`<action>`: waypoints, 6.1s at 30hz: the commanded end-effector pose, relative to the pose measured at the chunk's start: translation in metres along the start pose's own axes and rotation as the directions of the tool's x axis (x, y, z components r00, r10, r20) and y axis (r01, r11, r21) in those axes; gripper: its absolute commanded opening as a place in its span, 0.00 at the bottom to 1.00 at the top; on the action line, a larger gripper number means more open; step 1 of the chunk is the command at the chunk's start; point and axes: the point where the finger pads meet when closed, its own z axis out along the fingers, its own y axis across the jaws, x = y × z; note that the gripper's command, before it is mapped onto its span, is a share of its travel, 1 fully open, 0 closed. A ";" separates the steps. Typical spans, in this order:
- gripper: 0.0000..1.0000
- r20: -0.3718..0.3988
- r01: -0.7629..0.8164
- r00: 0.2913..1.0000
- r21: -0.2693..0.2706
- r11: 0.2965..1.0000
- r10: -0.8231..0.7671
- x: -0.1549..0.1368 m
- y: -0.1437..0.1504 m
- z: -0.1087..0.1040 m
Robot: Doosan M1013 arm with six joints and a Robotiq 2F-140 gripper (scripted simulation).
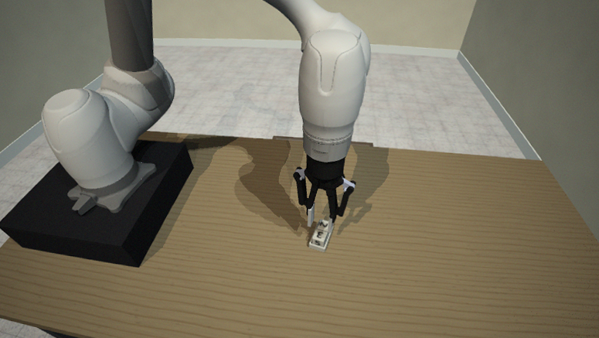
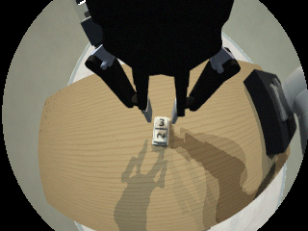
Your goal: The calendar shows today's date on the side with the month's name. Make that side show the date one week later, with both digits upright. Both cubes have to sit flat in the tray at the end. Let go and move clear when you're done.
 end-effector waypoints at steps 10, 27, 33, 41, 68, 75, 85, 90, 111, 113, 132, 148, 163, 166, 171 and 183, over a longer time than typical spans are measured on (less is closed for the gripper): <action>0.36 0.000 0.000 1.000 0.000 1.000 0.000 0.000 0.000 0.018; 0.36 0.000 0.000 1.000 0.000 1.000 0.000 0.000 0.000 0.031; 0.36 0.000 0.000 1.000 0.000 1.000 0.000 0.000 0.000 0.032; 0.36 0.000 0.000 1.000 0.000 1.000 0.000 0.000 0.000 0.032; 0.36 0.000 0.000 1.000 0.000 1.000 0.000 0.000 0.000 0.032; 0.36 0.000 0.000 1.000 0.000 1.000 0.000 0.000 0.000 0.033; 0.36 0.000 0.000 1.000 0.000 1.000 0.000 0.000 0.000 0.042; 0.36 0.000 0.000 1.000 0.000 1.000 0.000 0.000 0.000 0.051; 0.36 0.000 0.000 1.000 0.000 1.000 0.000 0.000 0.000 0.063; 0.36 0.000 0.000 1.000 0.000 1.000 0.000 0.000 0.000 0.063; 0.36 0.000 0.000 1.000 0.000 1.000 0.000 0.000 0.000 0.063; 0.25 0.000 0.000 1.000 0.000 1.000 0.000 0.000 0.000 0.063; 0.25 0.000 0.000 1.000 0.000 1.000 0.000 0.000 0.000 0.063; 0.25 0.000 0.000 1.000 0.000 1.000 0.000 0.000 0.000 0.063; 0.25 0.000 0.000 1.000 0.000 1.000 0.000 0.000 0.000 0.063; 0.25 0.000 0.000 1.000 0.000 1.000 0.000 0.000 0.000 0.030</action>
